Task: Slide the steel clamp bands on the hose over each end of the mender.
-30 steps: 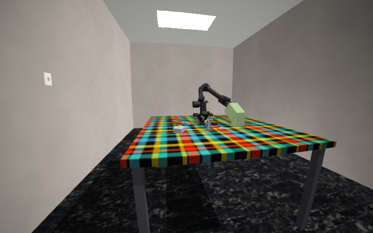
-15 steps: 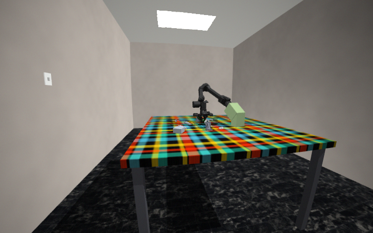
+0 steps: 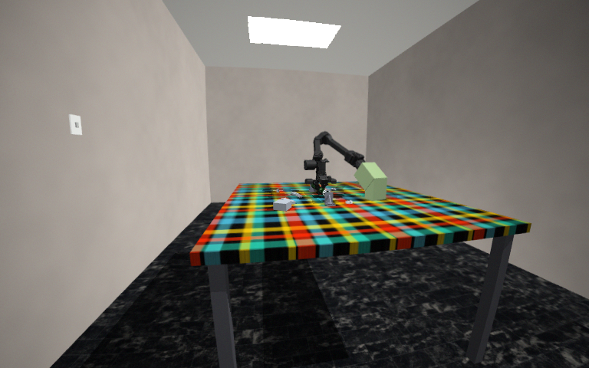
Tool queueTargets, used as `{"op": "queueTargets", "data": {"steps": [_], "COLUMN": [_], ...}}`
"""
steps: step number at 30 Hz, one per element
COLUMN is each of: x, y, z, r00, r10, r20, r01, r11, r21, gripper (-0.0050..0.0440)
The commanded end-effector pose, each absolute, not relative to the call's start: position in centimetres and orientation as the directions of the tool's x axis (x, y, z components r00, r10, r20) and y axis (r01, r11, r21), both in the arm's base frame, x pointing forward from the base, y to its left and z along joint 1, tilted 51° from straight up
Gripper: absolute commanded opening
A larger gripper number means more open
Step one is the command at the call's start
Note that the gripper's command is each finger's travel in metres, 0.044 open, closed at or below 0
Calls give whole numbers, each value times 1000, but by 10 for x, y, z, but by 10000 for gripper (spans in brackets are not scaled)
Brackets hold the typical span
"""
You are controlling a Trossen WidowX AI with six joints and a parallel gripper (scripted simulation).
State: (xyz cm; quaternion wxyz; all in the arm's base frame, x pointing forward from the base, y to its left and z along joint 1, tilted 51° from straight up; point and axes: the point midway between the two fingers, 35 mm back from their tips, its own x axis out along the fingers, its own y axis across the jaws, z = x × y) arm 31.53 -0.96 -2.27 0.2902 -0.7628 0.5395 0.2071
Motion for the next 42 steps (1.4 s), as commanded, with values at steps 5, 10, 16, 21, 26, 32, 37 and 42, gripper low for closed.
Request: {"op": "queueTargets", "data": {"steps": [5, 10, 16, 21, 26, 32, 37, 42], "x": [315, 315, 315, 307, 300, 300, 300, 309], "y": [-9, -9, -7, 21, 38, 38, 38, 23], "z": [-24, -24, -23, -18, -13, -13, -13, -28], "r00": [332, 332, 332, 331, 332, 332, 332, 332], "r10": [-700, -700, -700, -698, -700, -700, -700, -699], "r20": [-632, -632, -632, -635, -632, -632, -632, -633], "r01": [-943, -943, -943, -944, -943, -943, -943, -943], "r11": [-252, -252, -252, -251, -252, -252, -252, -251], "r21": [-217, -217, -217, -216, -217, -217, -217, -216], "gripper": [192, 312, 440, 440, 440, 440, 440, 440]}}
